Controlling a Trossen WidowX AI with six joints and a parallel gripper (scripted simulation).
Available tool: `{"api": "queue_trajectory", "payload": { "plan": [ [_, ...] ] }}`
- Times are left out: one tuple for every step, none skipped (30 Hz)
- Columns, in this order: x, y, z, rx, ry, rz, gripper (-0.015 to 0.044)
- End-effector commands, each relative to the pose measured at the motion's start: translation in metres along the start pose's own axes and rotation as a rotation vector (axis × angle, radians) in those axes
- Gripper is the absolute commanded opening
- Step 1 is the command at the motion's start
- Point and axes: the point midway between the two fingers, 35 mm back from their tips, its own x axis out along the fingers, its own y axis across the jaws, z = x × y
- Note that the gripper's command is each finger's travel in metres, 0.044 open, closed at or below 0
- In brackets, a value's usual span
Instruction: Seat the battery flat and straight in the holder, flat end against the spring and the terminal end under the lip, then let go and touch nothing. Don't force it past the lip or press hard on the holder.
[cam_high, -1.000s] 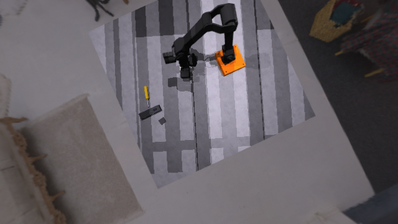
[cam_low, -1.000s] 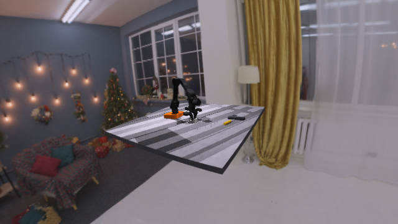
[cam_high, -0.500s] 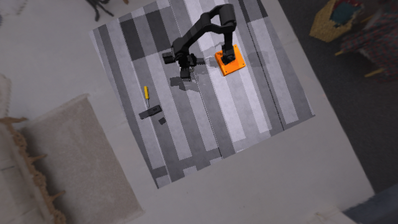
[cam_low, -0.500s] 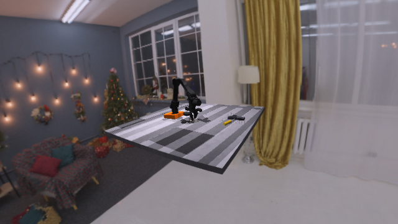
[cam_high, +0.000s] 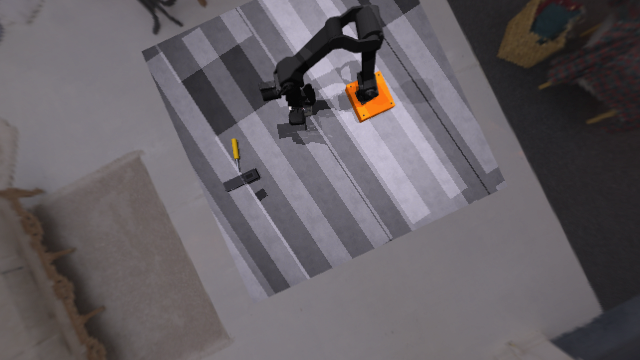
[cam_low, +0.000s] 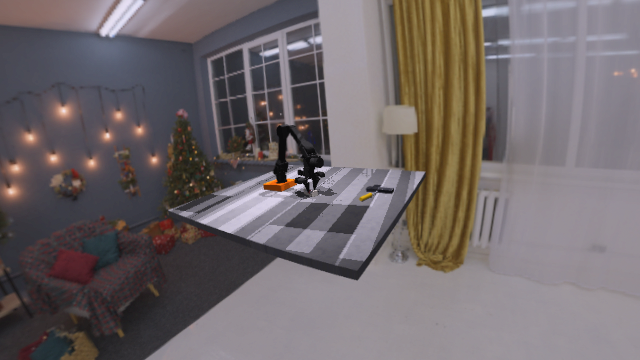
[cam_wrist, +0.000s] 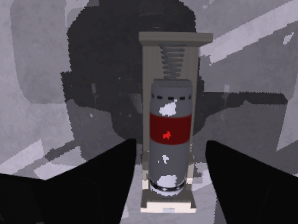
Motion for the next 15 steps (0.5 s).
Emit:
{"api": "queue_trajectory", "payload": {
  "plan": [
    [-0.012, 0.000, -0.001, 0.000, -0.002, 0.000, 0.0261],
    [-0.021, -0.001, -0.002, 0.000, -0.002, 0.000, 0.0287],
    [-0.030, -0.001, -0.002, 0.000, -0.002, 0.000, 0.0313],
    [-0.040, -0.001, -0.002, 0.000, -0.002, 0.000, 0.0339],
    [-0.050, -0.001, -0.001, 0.000, -0.003, 0.001, 0.0366],
    [-0.059, -0.002, 0.000, 0.000, -0.003, 0.001, 0.0392],
    [-0.067, -0.002, 0.000, 0.000, -0.004, 0.001, 0.0418],
    [-0.072, -0.002, 0.001, 0.000, -0.004, 0.001, 0.0440],
    [-0.073, -0.002, 0.000, 0.000, -0.004, 0.001, 0.0440],
    [-0.073, -0.002, -0.001, 0.000, -0.004, 0.001, 0.0440],
    [-0.073, -0.002, -0.001, 0.000, -0.004, 0.001, 0.0440],
    [-0.073, -0.002, -0.001, 0.000, -0.004, 0.001, 0.0440],
    [-0.073, -0.002, -0.001, 0.000, -0.004, 0.001, 0.0440],
    [-0.073, -0.002, -0.001, 0.000, -0.004, 0.001, 0.0440],
    [-0.073, -0.002, -0.001, 0.000, -0.004, 0.001, 0.0440]
  ]
}}
